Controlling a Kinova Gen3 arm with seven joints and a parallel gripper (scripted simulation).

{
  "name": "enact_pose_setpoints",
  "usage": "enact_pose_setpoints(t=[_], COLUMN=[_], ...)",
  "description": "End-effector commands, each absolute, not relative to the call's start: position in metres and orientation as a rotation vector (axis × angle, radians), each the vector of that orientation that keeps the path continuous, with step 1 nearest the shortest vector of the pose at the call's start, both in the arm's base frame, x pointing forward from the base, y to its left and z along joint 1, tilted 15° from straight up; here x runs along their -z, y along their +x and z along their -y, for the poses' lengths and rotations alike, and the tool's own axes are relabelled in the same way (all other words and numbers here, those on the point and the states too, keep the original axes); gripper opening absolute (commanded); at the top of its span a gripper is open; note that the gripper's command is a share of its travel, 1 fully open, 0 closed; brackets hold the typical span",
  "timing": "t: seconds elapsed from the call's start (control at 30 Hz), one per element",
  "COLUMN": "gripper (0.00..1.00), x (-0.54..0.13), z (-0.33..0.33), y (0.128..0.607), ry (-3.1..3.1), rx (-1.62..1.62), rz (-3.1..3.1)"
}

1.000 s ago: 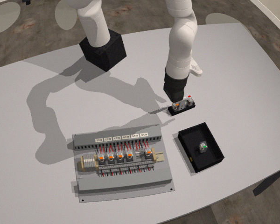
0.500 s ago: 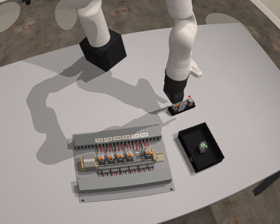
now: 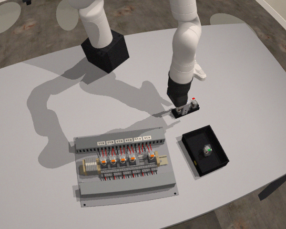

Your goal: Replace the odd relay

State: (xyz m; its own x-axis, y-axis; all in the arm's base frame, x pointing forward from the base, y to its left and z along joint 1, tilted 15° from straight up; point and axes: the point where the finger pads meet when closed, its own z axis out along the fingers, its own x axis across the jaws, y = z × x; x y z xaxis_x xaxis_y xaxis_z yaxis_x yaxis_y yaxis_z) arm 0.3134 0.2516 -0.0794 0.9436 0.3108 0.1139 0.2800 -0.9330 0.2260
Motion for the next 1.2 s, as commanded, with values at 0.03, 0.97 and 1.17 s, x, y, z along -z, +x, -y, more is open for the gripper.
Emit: enact_pose_setpoints(t=[0.03, 0.97, 1.17], gripper=[1.00, 1.00, 1.00], x=[0.082, 0.096, 0.101], z=[-0.251, -0.247, -0.245], y=[0.314, 0.316, 0.316], ry=[2.890, 2.891, 2.890], rx=[-0.217, -0.218, -0.217], rz=[-0.444, -0.444, -0.444])
